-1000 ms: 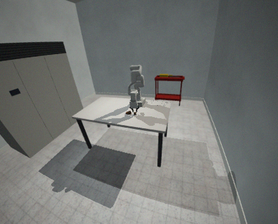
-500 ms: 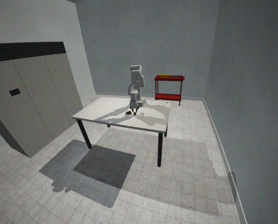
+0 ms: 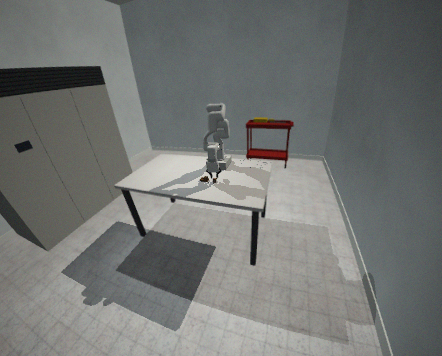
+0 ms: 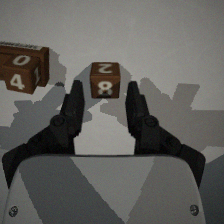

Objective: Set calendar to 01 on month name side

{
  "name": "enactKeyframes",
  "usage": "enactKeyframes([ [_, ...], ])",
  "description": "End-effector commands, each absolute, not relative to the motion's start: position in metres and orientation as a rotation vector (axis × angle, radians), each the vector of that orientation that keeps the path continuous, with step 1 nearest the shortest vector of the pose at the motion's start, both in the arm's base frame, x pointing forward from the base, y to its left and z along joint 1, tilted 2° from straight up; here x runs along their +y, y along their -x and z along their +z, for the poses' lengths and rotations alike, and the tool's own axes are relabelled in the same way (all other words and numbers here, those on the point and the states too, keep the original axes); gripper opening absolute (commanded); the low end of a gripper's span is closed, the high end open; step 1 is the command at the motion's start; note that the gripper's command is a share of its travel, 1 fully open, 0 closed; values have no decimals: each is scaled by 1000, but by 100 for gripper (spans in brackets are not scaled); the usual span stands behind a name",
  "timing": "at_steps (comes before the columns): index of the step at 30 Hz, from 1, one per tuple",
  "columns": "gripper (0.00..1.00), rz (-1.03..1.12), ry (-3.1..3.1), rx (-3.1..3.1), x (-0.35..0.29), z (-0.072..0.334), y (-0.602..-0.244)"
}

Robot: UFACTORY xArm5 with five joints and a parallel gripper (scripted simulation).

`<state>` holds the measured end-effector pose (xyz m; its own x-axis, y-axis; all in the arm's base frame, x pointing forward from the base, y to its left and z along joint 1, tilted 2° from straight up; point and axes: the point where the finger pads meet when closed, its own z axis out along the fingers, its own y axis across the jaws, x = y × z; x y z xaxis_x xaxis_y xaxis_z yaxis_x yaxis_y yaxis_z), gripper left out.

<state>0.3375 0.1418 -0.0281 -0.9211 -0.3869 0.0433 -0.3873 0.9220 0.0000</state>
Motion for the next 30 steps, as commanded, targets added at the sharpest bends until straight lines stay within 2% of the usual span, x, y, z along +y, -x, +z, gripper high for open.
enactKeyframes([
  [1,47,12,-613,-3041,142,-27,-339],
  [30,47,12,-613,-3041,142,-27,-339],
])
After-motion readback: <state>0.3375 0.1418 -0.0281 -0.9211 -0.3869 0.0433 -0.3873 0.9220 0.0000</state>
